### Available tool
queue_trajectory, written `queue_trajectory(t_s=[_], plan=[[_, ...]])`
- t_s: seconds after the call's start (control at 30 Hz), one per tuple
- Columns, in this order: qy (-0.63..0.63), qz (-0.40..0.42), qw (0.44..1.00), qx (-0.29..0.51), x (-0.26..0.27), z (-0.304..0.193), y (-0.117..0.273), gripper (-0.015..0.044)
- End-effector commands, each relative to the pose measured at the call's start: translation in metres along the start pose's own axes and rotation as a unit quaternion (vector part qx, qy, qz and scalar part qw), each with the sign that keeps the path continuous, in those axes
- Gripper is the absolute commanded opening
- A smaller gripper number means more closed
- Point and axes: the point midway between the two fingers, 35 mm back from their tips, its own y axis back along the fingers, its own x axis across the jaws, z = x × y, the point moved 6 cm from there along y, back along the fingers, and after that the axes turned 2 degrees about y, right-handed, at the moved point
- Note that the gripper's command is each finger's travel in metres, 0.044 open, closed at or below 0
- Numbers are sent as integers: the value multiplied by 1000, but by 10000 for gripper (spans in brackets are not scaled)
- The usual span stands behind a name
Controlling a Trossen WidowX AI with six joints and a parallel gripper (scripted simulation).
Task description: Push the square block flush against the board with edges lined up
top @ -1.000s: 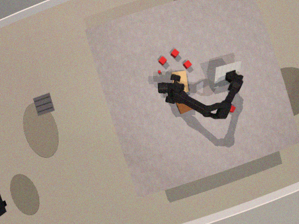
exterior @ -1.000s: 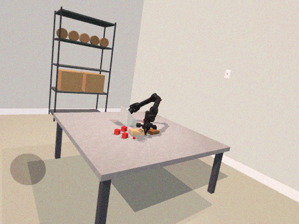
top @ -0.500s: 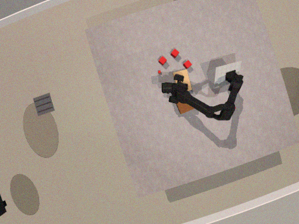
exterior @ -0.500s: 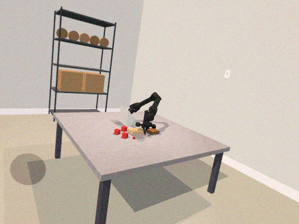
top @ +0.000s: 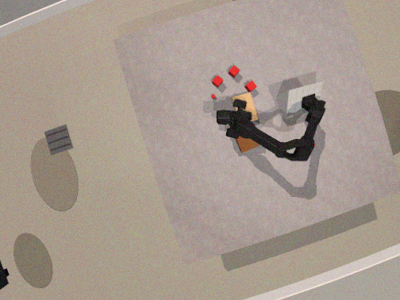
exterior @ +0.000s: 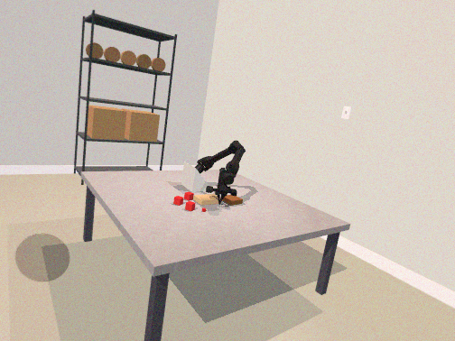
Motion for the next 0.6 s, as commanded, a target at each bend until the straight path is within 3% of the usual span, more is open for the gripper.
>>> queue_trajectory(t_s=[0.0,0.57], plan=[[1,1,1000,-1,0,9,0,0],[1,1,1000,-2,0,37,0,0]])
